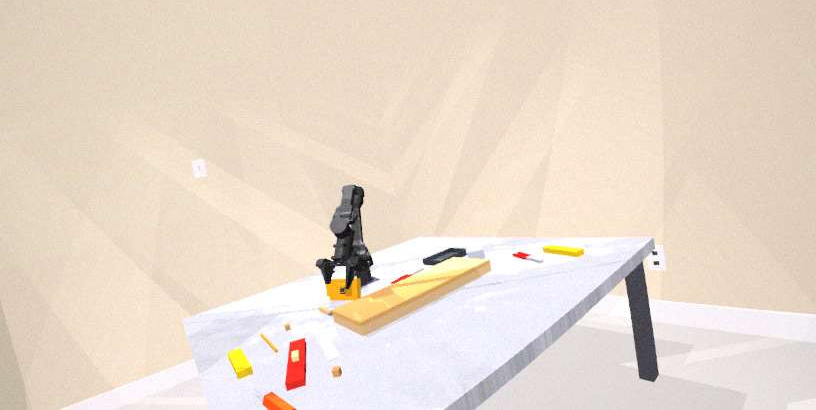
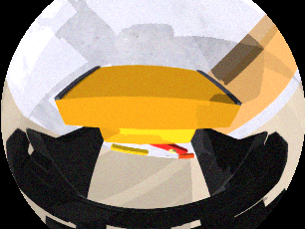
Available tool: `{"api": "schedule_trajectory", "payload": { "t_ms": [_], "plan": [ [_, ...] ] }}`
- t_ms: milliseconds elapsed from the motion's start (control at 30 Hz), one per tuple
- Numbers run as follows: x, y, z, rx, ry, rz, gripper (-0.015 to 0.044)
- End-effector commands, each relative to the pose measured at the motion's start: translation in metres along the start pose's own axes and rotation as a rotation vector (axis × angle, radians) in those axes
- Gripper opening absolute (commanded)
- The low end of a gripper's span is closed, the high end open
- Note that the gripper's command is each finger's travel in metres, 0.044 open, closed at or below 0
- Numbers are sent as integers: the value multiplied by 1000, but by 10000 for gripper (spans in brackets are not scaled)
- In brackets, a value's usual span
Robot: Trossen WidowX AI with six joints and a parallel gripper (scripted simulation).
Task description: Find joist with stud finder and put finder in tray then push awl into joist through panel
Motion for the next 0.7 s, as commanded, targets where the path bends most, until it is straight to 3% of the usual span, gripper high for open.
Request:
{"api": "schedule_trajectory", "payload": {
  "t_ms": [0,667],
  "plan": [
    [-2,0,-3,6,39,6,0],
    [-2,-1,2,7,146,31,0]
  ]
}}
Point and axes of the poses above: the point midway between the two fingers, 35 mm back from their tips, its own x axis out along the fingers, its own y axis across the jaws, z = x × y, the point moved 2 cm from there along -x, back along the fingers, and after that the axes turned 13 degrees about -x, right-handed, at the moved point
